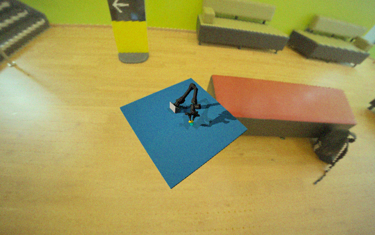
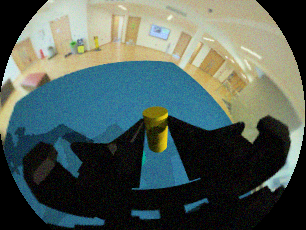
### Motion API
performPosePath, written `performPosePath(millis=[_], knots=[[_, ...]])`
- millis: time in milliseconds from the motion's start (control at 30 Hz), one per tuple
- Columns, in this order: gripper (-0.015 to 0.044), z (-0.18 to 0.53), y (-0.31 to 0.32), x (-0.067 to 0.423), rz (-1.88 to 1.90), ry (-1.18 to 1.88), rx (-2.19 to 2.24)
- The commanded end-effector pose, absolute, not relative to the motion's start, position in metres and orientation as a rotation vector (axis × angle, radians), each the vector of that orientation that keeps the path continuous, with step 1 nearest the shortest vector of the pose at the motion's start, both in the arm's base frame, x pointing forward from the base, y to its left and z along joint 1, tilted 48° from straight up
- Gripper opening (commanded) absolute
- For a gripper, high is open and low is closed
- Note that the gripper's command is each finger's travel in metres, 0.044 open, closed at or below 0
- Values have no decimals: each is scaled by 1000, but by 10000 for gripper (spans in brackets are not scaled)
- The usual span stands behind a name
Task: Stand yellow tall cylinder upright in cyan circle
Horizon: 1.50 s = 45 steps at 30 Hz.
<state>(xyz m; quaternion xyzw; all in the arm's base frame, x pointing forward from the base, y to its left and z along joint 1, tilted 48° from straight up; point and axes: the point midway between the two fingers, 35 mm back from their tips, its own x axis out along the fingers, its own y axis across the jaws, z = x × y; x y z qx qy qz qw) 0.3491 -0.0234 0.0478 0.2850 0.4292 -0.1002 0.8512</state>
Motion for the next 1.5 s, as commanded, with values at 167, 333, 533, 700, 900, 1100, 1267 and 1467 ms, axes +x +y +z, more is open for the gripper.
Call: performPosePath(millis=[167, 333, 533, 700, 900, 1100, 1267, 1467], knots=[[105, 53, -23, 347, -230, 834, 614], [105, 55, -23, 346, -239, 798, 623], [105, 58, -22, 344, -249, 755, 636], [105, 60, -22, 343, -256, 718, 647], [105, 63, -22, 341, -263, 674, 662], [105, 66, -21, 338, -269, 629, 678], [105, 69, -21, 336, -274, 592, 692], [105, 73, -21, 333, -278, 547, 711]])
